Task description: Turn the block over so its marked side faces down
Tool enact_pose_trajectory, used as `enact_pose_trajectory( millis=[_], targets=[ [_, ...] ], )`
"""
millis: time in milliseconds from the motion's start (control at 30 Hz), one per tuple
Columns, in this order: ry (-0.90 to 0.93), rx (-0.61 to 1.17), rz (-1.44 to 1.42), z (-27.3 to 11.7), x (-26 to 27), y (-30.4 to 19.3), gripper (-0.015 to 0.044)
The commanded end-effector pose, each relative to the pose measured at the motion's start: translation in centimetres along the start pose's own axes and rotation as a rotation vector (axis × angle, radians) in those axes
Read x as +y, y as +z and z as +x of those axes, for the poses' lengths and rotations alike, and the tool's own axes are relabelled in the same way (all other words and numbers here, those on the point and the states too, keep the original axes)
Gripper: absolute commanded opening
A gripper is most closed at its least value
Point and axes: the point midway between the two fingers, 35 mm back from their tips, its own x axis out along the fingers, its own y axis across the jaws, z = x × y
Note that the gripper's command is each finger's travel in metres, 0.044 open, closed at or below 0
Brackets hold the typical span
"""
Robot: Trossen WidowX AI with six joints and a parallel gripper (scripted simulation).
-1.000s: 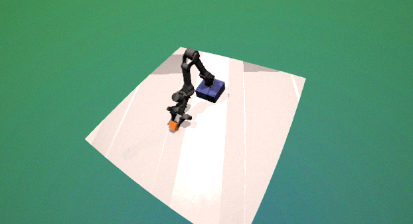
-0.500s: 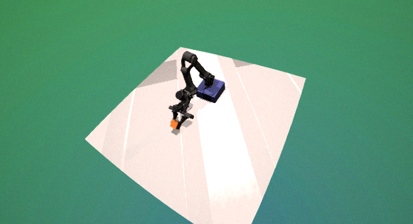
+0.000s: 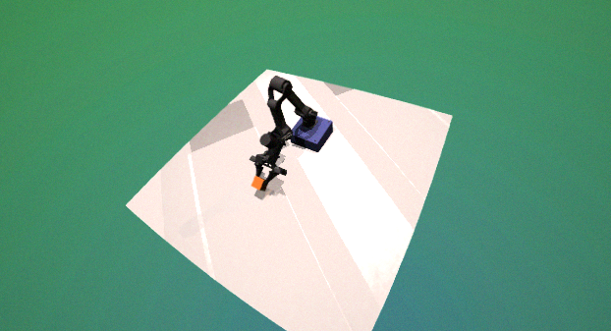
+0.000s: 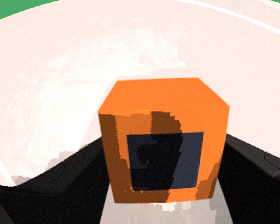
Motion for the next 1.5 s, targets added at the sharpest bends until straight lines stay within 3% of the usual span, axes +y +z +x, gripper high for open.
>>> enact_pose_trajectory(
  millis=[0, 400, 1467],
  targets=[
    [0.005, -0.007, 0.001, -0.01, 0.07, 0.14, 0.0131],
    [0.005, -0.007, 0.001, -0.01, 0.07, 0.14, 0.044],
    [0.005, -0.007, 0.001, -0.01, 0.07, 0.14, 0.044]
  ],
)
